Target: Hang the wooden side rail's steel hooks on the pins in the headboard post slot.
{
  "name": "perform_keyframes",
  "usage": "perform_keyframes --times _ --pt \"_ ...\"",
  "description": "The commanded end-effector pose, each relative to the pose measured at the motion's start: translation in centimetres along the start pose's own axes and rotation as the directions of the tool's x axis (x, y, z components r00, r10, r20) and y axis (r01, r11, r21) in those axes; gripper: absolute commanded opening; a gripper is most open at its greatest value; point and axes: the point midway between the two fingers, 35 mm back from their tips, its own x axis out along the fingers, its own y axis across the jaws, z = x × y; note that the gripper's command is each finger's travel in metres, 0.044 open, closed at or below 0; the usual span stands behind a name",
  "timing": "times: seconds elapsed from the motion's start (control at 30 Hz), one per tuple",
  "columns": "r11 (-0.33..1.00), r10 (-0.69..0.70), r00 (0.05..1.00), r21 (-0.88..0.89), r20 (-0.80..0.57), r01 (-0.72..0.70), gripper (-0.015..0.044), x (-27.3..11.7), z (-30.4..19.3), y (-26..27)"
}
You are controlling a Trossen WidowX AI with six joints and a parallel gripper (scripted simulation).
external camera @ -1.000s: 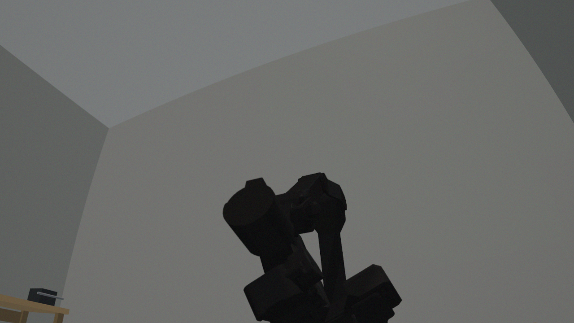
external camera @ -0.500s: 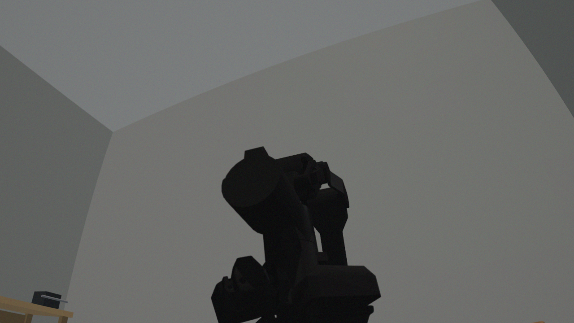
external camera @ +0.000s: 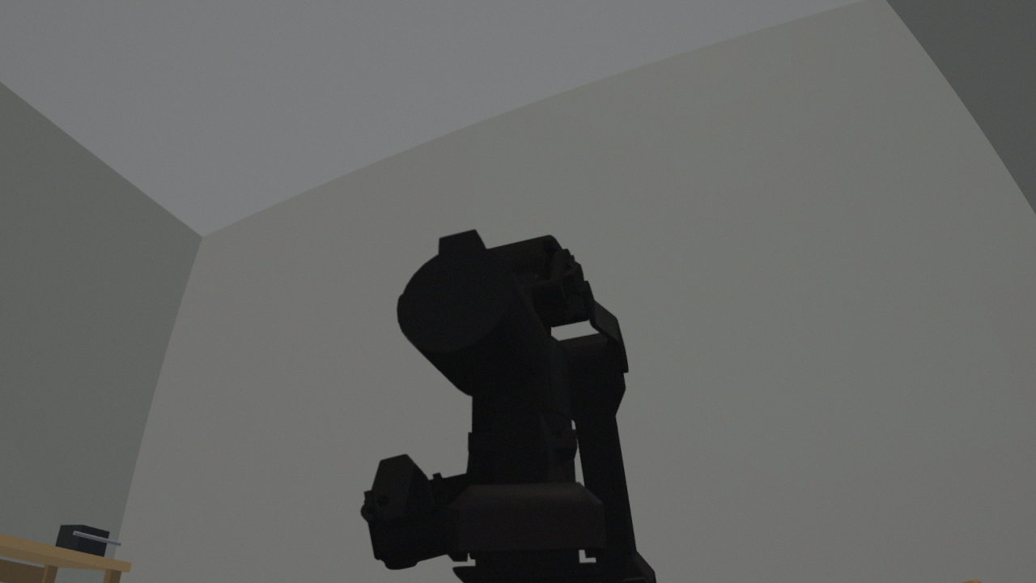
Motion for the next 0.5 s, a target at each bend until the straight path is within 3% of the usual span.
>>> perform_keyframes --times 0.0,0.1,0.47 --pt "1.000 -0.003 1.000 0.016 0.006 0.003 0.0440 1.1 0.1 0.1" --pt "1.000 -0.004 1.000 0.016 0.006 0.003 0.0440 3.2 0.1 0.0" --pt "1.000 -0.004 1.000 0.016 0.006 0.004 0.0440 4.9 0.1 0.0"
